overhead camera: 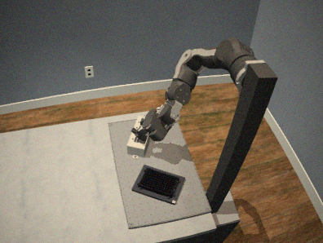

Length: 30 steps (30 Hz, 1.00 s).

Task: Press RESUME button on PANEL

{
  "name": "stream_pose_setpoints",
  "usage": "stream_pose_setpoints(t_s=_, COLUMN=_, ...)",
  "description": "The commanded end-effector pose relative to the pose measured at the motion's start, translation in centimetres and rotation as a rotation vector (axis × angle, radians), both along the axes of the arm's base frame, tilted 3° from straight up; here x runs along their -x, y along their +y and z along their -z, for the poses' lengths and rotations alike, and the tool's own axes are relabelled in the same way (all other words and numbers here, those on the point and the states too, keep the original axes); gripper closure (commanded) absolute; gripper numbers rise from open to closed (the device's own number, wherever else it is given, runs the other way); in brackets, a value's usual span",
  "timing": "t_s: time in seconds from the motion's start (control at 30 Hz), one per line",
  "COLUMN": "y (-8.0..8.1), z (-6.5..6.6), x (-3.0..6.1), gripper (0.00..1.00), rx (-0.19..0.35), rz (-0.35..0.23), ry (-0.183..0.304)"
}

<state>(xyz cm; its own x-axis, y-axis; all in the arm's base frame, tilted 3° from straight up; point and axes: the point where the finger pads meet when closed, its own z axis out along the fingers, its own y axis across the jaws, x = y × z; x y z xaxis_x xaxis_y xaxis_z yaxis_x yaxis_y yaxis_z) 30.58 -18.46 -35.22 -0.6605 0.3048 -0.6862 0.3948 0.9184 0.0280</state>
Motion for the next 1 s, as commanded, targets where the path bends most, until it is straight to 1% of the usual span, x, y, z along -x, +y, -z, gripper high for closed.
stream_pose_setpoints(t_s=0.0, y=-0.08, z=-0.1, x=-0.01, gripper=1.0, rx=0.002, rz=0.005, ry=0.002)
stream_pose_setpoints(t_s=0.27, y=-0.08, z=-0.1, x=-0.01, gripper=1.0, rx=0.002, rz=0.005, ry=0.002)
stream_pose_setpoints(t_s=0.43, y=0.14, z=0.52, x=0.1, gripper=1.0, rx=-0.003, rz=-0.005, ry=0.006)
stream_pose_setpoints(t_s=0.83, y=0.14, z=0.52, x=0.1, gripper=1.0, rx=-0.003, rz=-0.005, ry=0.006)
stream_pose_setpoints(t_s=0.97, y=0.15, z=0.87, x=0.13, gripper=1.0, rx=-0.003, rz=-0.005, ry=0.004)
